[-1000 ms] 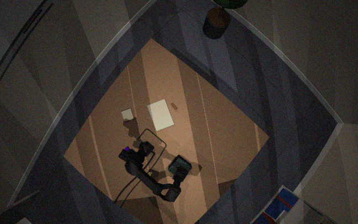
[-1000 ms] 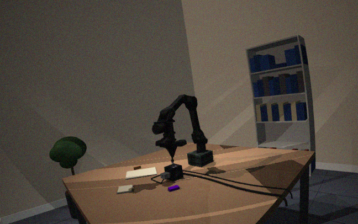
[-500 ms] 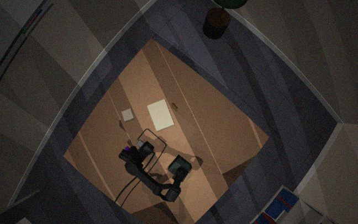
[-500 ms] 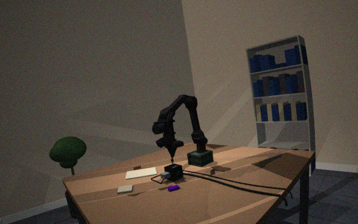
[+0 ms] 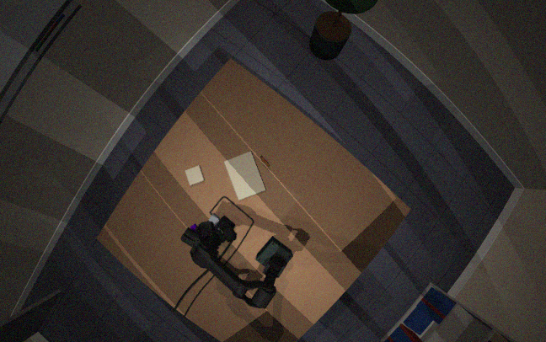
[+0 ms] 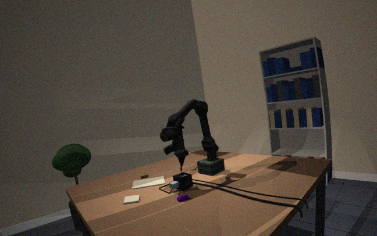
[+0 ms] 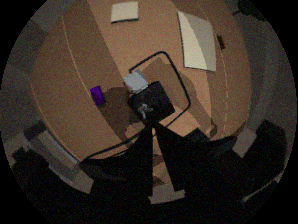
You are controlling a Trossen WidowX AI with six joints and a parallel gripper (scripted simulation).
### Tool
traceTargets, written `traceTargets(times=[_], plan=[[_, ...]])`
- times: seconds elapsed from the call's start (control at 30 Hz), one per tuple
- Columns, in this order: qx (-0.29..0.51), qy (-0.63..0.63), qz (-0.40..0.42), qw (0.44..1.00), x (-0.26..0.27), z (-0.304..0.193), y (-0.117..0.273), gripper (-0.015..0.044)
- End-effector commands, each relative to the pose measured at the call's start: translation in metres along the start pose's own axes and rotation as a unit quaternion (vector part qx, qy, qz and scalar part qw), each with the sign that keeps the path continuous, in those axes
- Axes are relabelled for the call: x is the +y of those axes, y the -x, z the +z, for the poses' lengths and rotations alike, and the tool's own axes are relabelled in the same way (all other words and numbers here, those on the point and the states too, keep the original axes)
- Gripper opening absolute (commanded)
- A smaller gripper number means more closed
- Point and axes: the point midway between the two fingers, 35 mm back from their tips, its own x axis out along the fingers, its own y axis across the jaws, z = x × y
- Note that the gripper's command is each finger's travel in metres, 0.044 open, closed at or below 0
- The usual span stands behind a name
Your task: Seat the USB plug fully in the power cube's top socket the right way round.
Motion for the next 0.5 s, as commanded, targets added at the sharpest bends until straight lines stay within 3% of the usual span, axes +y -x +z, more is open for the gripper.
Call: traceTargets(times=[0.0, 0.47], plan=[[0.0, -0.06, 0.0, 0.998, 0.0001, 0.0001, -0.0002, 0.0], [0.0, -0.241, 0.0, 0.971, 0.0001, 0.0001, -0.0002, 0.0]])
